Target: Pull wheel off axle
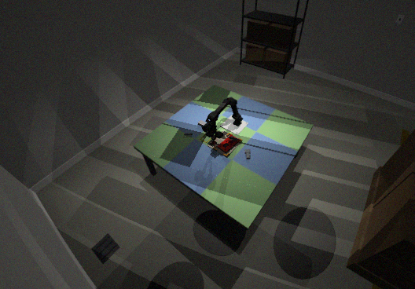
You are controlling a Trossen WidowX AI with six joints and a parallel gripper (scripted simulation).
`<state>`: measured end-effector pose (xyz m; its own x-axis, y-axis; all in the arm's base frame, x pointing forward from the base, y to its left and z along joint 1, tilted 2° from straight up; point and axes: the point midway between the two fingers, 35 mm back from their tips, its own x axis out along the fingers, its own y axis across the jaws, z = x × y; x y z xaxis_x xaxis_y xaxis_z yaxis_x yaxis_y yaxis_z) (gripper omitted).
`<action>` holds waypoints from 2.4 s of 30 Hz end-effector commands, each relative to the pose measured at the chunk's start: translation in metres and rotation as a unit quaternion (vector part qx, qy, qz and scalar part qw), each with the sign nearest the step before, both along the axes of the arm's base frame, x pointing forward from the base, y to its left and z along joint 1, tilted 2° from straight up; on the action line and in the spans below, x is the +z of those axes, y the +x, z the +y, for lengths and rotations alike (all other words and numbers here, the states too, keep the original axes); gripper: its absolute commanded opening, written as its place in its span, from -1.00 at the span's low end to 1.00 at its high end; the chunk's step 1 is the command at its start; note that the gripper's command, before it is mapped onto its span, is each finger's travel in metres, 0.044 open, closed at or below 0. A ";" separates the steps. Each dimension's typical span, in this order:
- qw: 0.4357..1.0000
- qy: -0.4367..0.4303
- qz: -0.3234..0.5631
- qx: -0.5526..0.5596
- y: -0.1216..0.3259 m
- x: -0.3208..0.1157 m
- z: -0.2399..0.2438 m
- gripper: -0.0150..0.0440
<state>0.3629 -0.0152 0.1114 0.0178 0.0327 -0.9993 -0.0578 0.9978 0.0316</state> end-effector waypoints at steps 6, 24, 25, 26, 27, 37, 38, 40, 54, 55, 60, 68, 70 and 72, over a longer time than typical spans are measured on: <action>1.000 -0.001 -0.003 0.002 0.000 0.029 -0.001 -0.49; 1.000 -0.003 -0.001 0.001 -0.031 0.029 -0.070 -0.49; 1.000 -0.004 -0.001 0.001 -0.034 0.029 -0.075 -0.49; 1.000 -0.004 -0.001 0.001 -0.037 0.029 -0.080 -0.49; 1.000 -0.004 -0.001 0.001 -0.040 0.029 -0.084 -0.49; 1.000 -0.005 -0.001 0.002 -0.053 0.027 -0.104 -0.49; 1.000 -0.005 -0.001 0.002 -0.053 0.024 -0.104 -0.49; 1.000 -0.005 -0.001 0.002 -0.053 0.019 -0.104 -0.49; 1.000 -0.005 -0.001 0.002 -0.049 -0.032 -0.104 -0.49; 1.000 -0.005 -0.001 0.002 -0.049 -0.037 -0.103 -0.49; 1.000 -0.005 -0.001 0.002 -0.050 -0.062 -0.102 -0.49; 1.000 -0.004 0.000 0.003 -0.052 -0.070 -0.101 -0.40; 1.000 -0.004 0.000 0.003 -0.052 -0.070 -0.101 -0.22; 1.000 -0.004 0.000 0.003 -0.052 -0.070 -0.101 -0.05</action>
